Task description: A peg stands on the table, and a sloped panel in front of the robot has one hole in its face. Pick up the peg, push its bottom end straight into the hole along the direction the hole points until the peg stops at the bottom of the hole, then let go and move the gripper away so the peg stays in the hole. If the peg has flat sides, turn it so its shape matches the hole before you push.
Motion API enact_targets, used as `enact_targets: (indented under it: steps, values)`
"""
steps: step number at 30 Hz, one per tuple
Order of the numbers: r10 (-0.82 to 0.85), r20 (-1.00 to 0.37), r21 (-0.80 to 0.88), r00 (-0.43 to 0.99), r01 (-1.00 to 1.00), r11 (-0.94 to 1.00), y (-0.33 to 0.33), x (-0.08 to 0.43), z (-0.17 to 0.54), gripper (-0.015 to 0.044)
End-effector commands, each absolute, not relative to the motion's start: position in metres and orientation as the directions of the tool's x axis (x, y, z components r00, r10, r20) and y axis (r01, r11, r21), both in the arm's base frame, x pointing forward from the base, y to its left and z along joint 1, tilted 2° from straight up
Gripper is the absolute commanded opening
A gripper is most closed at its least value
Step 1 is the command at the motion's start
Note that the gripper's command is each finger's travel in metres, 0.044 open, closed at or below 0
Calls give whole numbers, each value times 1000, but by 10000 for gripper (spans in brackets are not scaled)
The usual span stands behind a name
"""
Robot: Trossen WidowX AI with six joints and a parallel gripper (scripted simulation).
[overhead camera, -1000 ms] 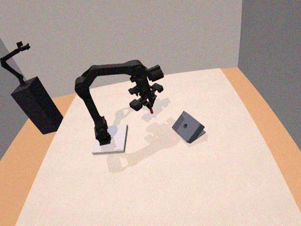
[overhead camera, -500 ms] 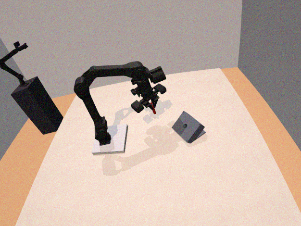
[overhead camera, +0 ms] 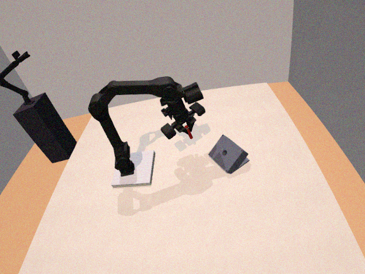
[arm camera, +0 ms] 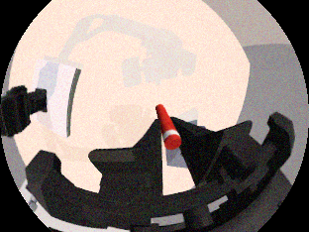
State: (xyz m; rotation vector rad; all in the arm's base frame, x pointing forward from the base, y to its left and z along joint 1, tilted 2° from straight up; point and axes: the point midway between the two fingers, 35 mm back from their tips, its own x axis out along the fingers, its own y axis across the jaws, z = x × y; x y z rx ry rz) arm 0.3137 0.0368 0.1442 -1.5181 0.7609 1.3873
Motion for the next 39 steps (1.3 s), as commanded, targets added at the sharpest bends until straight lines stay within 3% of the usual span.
enact_targets:
  steps: [1, 39]
  values:
    - [146, -971, -230, 189, -902, -365, 33, 316, 145, 0]
    - [203, -920, -367, 336, -919, -143, -13, 338, 157, 0]
